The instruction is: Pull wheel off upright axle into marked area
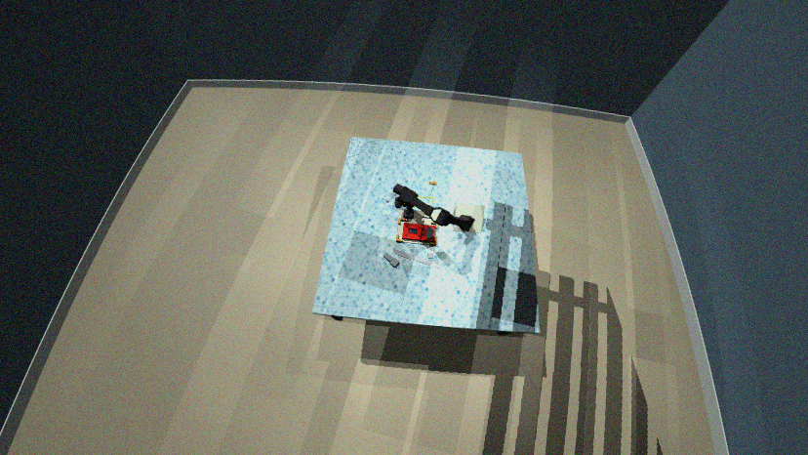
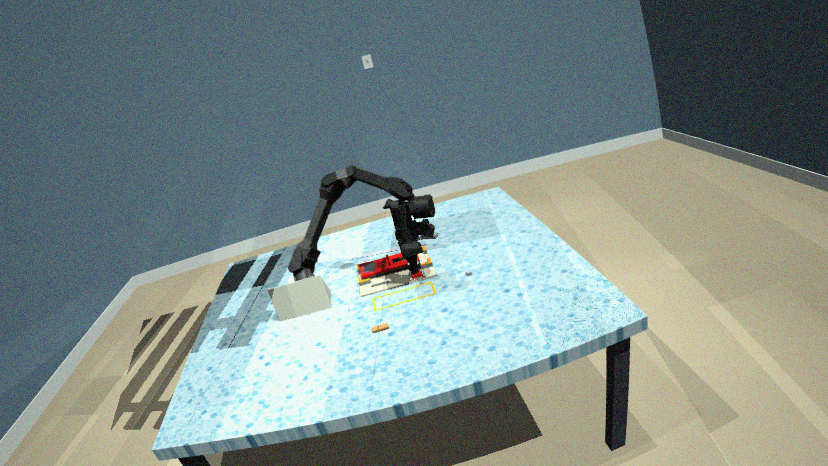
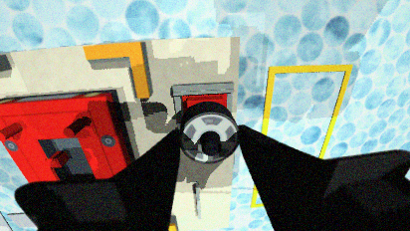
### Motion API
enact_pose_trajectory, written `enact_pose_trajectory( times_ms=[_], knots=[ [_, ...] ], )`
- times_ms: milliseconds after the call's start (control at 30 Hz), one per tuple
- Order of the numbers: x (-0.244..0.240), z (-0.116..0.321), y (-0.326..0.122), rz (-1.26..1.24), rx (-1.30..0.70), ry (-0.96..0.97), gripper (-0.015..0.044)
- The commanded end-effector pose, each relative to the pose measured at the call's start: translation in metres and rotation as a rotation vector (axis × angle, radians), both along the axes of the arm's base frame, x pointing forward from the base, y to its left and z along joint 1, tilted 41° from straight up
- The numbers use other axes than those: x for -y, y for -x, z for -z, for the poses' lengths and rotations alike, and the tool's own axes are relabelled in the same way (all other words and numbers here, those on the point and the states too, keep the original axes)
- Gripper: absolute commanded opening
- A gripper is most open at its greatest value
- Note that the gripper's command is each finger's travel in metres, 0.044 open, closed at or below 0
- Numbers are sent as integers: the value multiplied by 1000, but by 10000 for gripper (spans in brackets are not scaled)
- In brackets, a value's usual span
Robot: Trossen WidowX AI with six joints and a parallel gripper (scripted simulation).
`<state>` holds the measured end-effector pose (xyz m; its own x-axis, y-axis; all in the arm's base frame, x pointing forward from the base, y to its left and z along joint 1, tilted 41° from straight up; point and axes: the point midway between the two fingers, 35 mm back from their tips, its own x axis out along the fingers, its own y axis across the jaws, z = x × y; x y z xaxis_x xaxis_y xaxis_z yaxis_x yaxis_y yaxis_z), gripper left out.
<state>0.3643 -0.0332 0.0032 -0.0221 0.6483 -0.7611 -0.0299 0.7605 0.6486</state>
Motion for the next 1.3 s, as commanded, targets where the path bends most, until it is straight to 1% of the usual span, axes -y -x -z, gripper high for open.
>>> enact_pose_trajectory(
  times_ms=[0, 1267],
  knots=[
    [4, -3, -1, 2, 6, 2, 0],
    [12, -12, -1, 5, 6, 2, 0]
  ],
)
